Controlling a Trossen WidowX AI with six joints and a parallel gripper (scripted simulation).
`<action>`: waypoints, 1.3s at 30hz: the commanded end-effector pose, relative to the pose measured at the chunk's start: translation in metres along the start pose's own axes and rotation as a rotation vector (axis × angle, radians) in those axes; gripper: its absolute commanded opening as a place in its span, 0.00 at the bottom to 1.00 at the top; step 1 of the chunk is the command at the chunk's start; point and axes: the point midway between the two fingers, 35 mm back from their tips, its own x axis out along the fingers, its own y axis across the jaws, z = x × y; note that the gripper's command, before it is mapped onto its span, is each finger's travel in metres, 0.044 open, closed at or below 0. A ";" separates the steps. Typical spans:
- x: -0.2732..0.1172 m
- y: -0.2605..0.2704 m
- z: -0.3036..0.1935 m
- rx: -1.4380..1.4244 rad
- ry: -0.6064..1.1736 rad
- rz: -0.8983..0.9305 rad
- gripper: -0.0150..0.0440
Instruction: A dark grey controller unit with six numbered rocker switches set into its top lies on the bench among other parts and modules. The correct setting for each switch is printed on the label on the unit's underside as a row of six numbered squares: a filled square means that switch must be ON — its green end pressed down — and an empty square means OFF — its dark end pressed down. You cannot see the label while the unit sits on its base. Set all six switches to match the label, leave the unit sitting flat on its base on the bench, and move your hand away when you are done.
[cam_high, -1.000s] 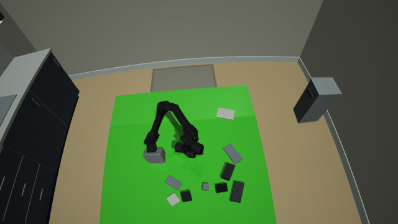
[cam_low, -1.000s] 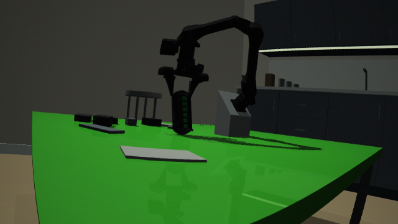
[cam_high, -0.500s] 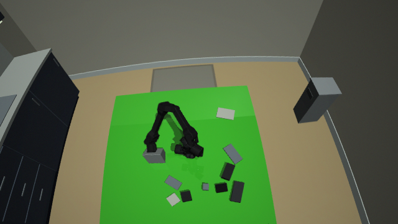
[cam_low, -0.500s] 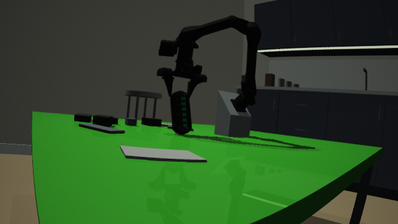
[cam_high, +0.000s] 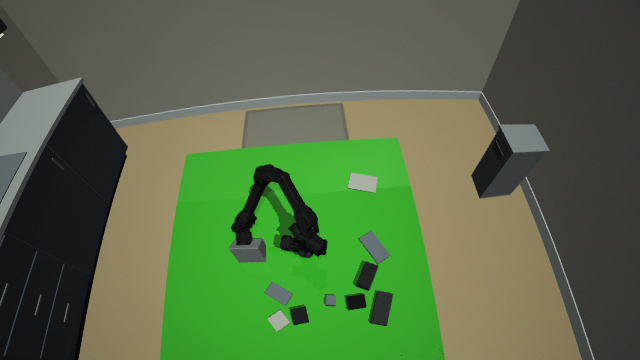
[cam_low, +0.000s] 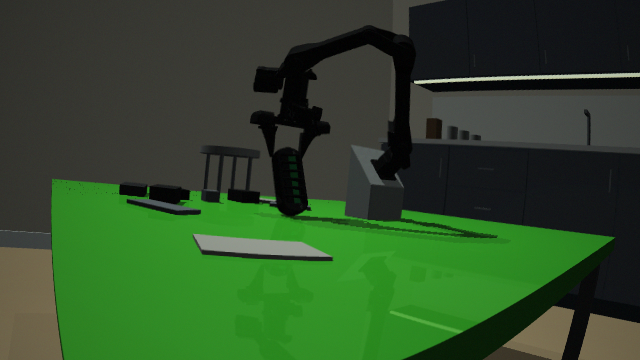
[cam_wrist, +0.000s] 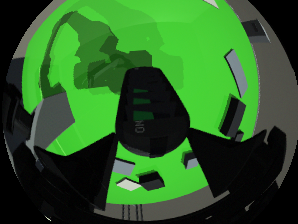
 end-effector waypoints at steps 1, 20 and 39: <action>0.008 0.003 -0.004 0.003 -0.010 0.021 0.83; 0.014 0.003 -0.017 0.003 -0.010 0.021 0.83; 0.022 0.003 -0.030 0.003 -0.009 0.020 0.83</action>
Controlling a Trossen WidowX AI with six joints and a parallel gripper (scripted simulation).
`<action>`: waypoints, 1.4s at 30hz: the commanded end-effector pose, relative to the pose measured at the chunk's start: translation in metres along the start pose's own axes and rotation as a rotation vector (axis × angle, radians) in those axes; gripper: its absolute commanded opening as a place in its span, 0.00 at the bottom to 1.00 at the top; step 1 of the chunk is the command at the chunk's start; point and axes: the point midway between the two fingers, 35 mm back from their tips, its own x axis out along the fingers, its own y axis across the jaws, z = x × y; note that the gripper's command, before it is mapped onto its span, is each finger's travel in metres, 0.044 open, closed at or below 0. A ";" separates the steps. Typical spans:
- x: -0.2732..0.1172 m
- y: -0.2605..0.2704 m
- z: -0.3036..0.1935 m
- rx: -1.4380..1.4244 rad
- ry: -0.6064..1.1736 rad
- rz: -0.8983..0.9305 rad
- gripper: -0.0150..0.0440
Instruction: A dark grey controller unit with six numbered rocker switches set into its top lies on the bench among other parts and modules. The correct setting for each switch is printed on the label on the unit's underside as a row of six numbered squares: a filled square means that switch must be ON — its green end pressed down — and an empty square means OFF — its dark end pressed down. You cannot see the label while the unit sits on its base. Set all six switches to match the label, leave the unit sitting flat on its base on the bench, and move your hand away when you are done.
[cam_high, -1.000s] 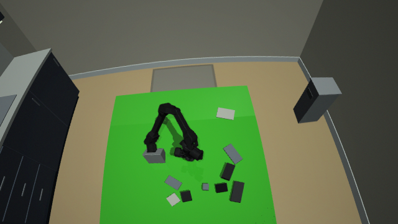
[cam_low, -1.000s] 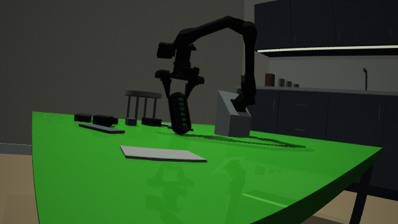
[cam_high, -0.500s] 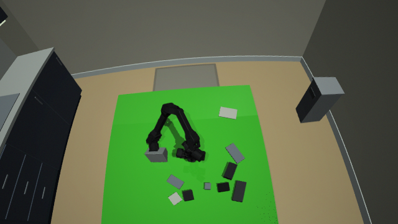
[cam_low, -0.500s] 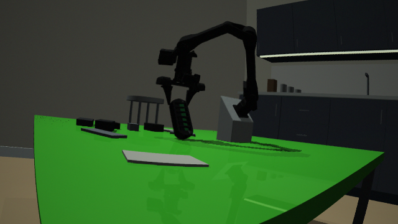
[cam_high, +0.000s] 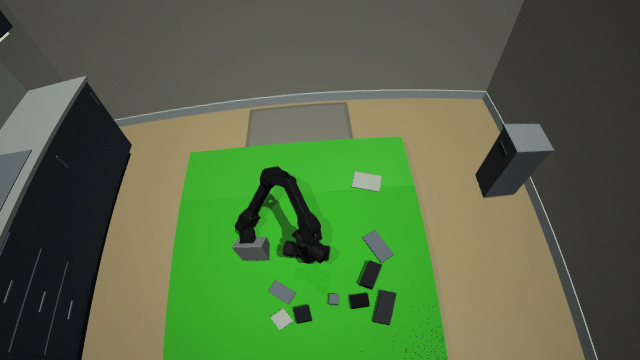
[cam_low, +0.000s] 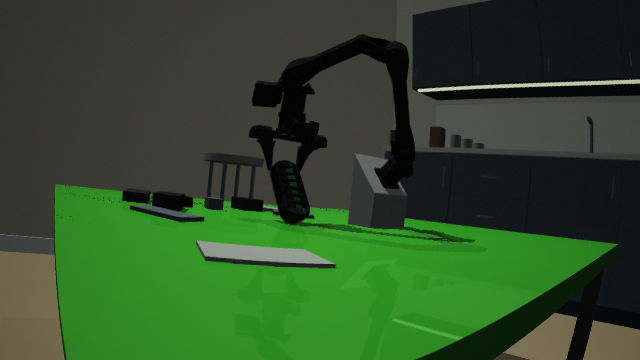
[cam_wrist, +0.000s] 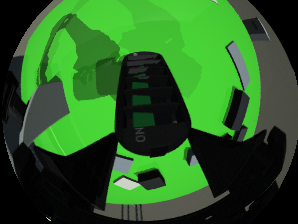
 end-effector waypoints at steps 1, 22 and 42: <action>0.009 0.003 -0.002 0.003 -0.015 0.021 0.83; 0.018 0.004 -0.014 0.003 -0.015 0.021 0.83; 0.029 0.004 -0.025 0.003 -0.015 0.021 0.83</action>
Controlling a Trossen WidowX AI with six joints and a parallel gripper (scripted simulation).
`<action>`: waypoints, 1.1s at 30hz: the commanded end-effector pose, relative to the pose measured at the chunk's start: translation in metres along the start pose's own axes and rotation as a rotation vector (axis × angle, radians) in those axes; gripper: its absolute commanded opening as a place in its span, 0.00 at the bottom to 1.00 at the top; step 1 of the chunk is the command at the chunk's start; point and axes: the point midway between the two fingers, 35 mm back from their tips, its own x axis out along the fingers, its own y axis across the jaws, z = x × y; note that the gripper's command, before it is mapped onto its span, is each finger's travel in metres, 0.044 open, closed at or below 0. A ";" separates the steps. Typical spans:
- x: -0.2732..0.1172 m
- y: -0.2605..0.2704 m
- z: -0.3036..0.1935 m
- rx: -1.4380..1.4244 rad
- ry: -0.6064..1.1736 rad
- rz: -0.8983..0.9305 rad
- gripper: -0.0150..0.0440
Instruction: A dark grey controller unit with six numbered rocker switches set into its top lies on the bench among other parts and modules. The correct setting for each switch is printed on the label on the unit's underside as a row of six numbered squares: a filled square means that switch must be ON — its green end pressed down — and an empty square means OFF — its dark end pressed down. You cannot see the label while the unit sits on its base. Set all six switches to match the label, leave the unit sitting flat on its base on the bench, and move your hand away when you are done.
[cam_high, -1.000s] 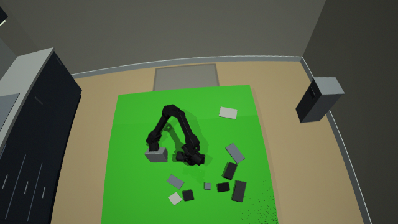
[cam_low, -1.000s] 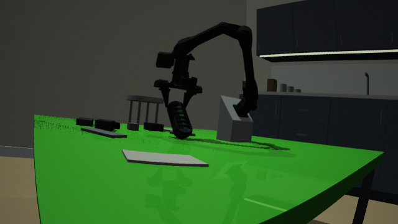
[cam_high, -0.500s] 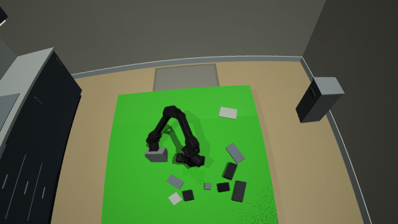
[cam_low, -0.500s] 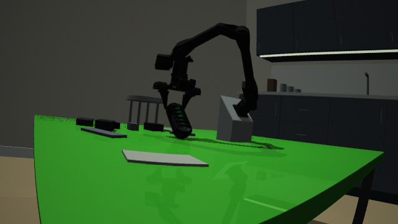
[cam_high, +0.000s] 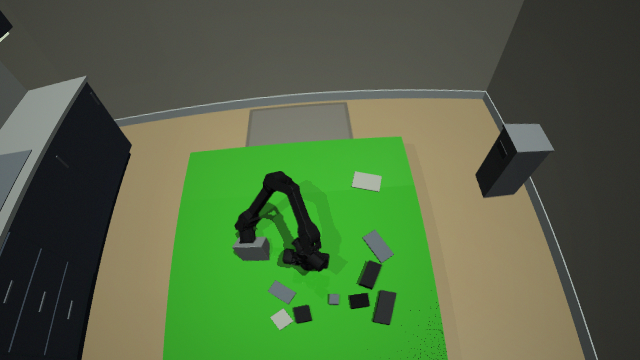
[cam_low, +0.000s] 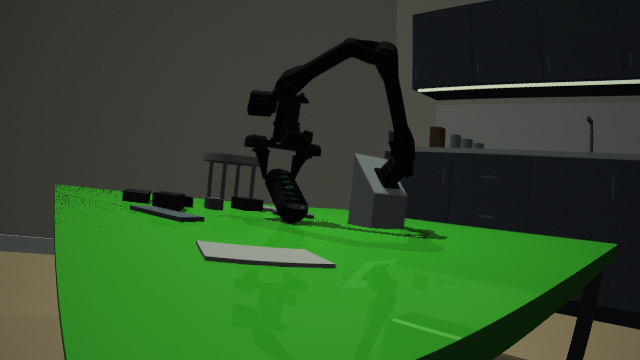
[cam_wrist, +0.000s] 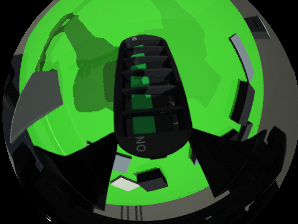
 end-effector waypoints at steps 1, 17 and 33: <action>0.009 0.004 0.001 0.004 -0.021 0.018 0.83; 0.018 0.004 -0.007 0.004 -0.021 0.018 0.83; 0.029 0.004 -0.014 0.004 -0.021 0.018 0.83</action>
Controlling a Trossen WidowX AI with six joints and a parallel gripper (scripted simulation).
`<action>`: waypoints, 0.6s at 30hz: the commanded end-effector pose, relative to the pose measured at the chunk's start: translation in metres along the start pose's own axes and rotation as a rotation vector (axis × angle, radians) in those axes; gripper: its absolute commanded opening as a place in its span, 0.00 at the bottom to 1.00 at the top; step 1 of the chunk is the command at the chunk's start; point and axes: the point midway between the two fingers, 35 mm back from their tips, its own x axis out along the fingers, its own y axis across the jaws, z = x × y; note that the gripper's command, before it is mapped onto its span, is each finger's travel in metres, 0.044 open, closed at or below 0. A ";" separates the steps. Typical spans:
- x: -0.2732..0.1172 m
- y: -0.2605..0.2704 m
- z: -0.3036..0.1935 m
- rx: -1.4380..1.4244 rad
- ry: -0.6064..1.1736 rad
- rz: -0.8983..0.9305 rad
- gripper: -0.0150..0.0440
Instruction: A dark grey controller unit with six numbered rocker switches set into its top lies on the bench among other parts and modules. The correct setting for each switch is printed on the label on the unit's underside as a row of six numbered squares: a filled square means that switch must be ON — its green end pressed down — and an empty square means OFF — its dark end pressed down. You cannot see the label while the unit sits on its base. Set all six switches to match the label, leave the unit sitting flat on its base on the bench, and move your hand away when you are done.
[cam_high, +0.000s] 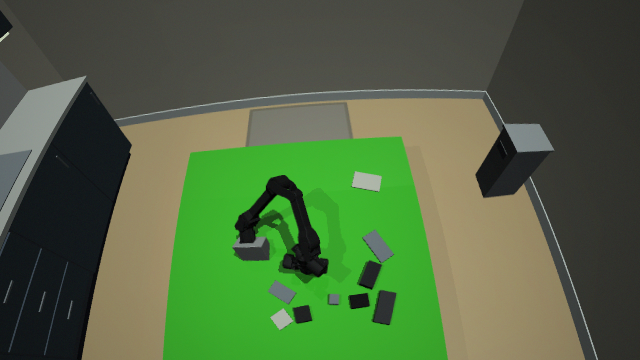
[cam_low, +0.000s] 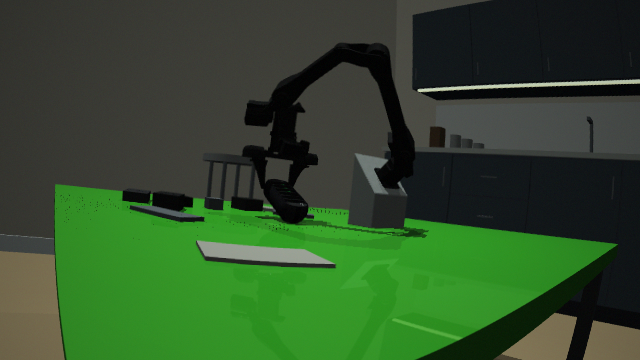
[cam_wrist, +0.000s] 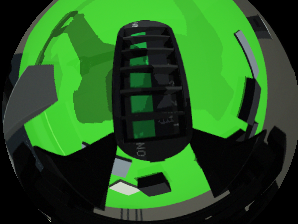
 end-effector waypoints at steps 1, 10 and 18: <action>0.006 0.002 0.000 0.006 -0.012 0.008 0.83; 0.012 0.002 -0.004 0.006 -0.012 0.008 0.83; 0.018 0.002 -0.006 0.006 -0.012 0.008 0.83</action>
